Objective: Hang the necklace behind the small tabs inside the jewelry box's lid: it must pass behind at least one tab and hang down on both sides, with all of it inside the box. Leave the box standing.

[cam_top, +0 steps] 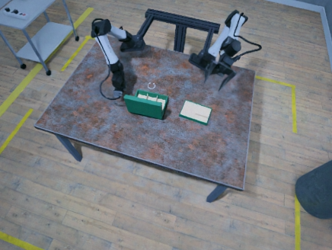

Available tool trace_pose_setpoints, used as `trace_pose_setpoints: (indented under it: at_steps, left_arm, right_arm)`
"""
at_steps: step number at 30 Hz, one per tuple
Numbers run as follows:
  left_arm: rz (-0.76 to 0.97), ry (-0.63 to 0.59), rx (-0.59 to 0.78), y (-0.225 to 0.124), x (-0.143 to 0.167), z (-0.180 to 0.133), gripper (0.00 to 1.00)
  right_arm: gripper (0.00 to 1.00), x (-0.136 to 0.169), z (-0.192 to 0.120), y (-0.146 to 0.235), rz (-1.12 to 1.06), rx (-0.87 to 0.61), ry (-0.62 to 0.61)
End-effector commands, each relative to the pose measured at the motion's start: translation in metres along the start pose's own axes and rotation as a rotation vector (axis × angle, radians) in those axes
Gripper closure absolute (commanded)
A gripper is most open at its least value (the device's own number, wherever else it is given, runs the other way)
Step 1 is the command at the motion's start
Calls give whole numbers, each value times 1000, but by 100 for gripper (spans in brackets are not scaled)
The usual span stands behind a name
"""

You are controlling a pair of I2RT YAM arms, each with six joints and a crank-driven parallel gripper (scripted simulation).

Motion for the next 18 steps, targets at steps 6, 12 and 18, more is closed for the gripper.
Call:
trace_pose_setpoints:
  at_steps: [6,12,18]
  left_arm:
    - [17,-108,-1,5,-39,-3,0]
    - [17,-108,-1,5,-39,-3,0]
    - [17,-108,-1,5,-39,-3,0]
  right_arm:
    - [100,-25,-9,-1,-96,15,-138]
    - [100,-27,-10,-3,-173,36,-173]
    - [100,-29,-12,-2,-253,54,-210]
Point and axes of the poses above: on each arm, the point where the finger pads meet when closed, its own z axis out along the fingers, its own y axis across the jaws, x = y × z, the point moved 1 cm from there along -z, back along the fingers, and after that the axes turned 13 degrees about z, right-handed, at the moved point
